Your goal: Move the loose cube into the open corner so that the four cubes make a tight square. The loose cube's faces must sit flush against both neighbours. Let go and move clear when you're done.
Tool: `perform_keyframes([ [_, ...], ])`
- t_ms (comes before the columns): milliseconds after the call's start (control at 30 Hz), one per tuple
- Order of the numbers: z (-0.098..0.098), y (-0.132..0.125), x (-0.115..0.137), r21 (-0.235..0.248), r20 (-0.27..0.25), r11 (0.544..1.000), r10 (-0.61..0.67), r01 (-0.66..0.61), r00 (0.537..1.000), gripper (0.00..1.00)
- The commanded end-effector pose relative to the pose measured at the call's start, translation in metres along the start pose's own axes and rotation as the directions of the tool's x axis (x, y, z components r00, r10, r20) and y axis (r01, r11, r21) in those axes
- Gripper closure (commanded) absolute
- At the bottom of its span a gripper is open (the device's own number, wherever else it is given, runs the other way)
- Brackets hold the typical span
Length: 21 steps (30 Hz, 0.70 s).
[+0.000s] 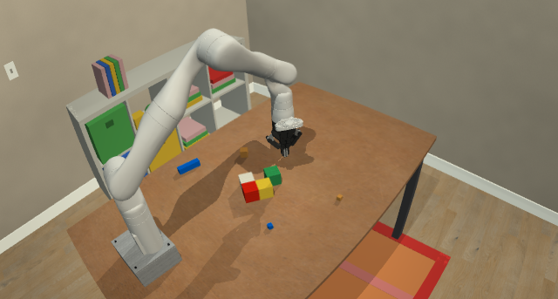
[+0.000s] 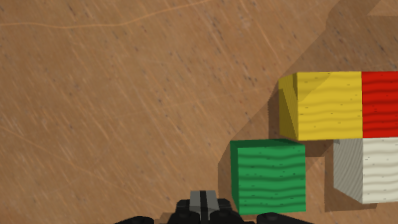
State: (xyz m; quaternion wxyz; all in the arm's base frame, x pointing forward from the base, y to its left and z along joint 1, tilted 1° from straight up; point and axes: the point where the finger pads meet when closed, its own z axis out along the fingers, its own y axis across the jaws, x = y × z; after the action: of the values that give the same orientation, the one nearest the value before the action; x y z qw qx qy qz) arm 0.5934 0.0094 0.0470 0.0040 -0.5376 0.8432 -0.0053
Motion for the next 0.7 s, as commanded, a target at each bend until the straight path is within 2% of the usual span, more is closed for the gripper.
perform_keyframes([
  [0, 0.002, 0.0, 0.0, 0.0, 0.0, 1.0, 0.0, 0.0, 1.0, 0.9],
  [267, 0.012, 0.0, 0.0, 0.0, 0.0, 1.0, 0.0, 0.0, 1.0, 0.9],
  [667, 0.042, 0.0, 0.0, 0.0, 0.0, 1.0, 0.0, 0.0, 1.0, 0.9],
])
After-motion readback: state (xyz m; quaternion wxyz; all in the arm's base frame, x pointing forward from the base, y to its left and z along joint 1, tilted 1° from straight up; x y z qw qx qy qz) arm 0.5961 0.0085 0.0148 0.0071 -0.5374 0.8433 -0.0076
